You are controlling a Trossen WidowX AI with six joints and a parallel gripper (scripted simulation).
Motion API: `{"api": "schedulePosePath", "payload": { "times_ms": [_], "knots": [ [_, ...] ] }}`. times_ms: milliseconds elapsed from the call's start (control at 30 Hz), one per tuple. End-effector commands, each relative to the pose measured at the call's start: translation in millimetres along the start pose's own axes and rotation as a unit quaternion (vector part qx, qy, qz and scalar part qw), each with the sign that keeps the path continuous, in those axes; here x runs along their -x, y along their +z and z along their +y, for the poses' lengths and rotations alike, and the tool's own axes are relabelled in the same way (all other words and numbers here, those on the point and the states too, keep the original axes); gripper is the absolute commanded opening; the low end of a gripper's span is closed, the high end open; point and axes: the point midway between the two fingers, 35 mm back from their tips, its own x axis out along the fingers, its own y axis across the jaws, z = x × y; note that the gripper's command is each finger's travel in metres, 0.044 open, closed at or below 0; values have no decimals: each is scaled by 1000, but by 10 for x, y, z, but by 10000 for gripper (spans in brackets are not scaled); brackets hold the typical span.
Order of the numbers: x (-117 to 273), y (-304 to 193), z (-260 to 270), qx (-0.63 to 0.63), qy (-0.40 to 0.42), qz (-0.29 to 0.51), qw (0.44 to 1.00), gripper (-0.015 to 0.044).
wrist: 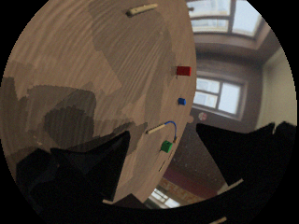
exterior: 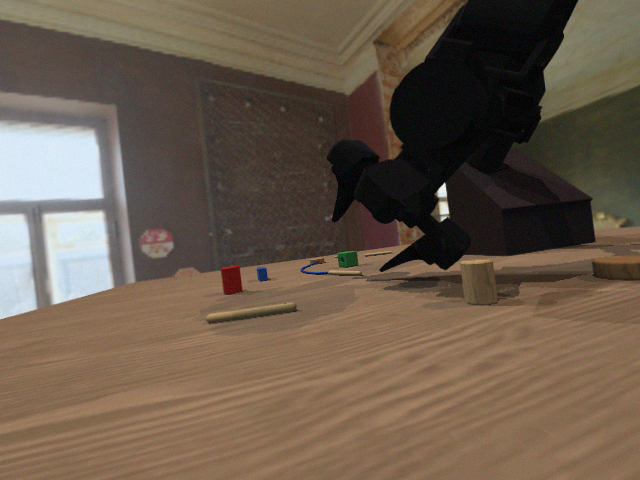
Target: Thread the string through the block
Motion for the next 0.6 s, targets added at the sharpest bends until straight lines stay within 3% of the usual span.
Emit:
{"api": "schedulePosePath", "payload": {
  "times_ms": [0, 300, 567],
  "knots": [
    [-493, -363, -324, 82, 89, 80, 989, 440],
    [-990, -1041, -638, 144, 270, 88, 948, 440],
    [-1214, -1570, -813, 180, 395, -64, 898, 440]
  ]
}}
